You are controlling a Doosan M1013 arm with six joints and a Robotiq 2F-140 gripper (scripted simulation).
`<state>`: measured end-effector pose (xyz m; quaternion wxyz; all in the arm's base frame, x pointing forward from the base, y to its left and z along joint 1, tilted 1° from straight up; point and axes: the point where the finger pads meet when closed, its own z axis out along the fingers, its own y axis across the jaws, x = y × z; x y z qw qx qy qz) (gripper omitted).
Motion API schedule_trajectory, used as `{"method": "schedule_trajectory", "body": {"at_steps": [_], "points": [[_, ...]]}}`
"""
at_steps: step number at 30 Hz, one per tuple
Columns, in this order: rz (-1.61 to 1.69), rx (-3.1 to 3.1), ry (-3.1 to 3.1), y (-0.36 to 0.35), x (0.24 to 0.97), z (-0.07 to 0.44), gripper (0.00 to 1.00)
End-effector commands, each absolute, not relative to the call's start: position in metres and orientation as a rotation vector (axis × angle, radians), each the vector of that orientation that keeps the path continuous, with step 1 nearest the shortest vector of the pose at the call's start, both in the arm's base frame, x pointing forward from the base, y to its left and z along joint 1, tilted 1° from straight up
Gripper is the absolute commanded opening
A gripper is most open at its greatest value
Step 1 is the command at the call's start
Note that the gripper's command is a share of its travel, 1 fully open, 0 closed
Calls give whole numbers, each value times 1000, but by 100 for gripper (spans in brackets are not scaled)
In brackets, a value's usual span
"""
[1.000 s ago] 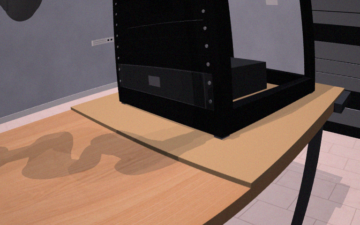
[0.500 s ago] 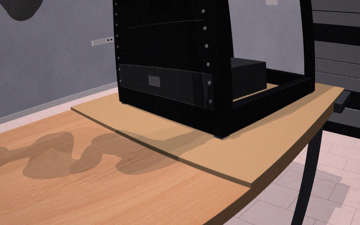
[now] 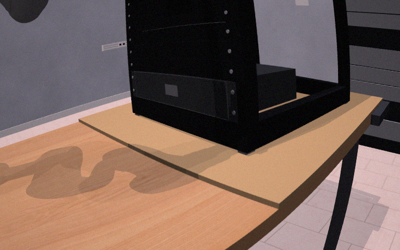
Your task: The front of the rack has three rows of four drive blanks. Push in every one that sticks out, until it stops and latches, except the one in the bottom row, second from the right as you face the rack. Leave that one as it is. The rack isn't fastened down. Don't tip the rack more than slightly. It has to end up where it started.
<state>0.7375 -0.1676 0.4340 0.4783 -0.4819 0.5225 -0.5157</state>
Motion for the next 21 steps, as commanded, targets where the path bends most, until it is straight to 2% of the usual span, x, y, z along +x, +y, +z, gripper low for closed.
{"method": "schedule_trajectory", "body": {"at_steps": [1,21], "points": [[-1260,-1175,1275,-168,738,435,10],[-1260,-1175,1275,-168,741,435,10]]}}
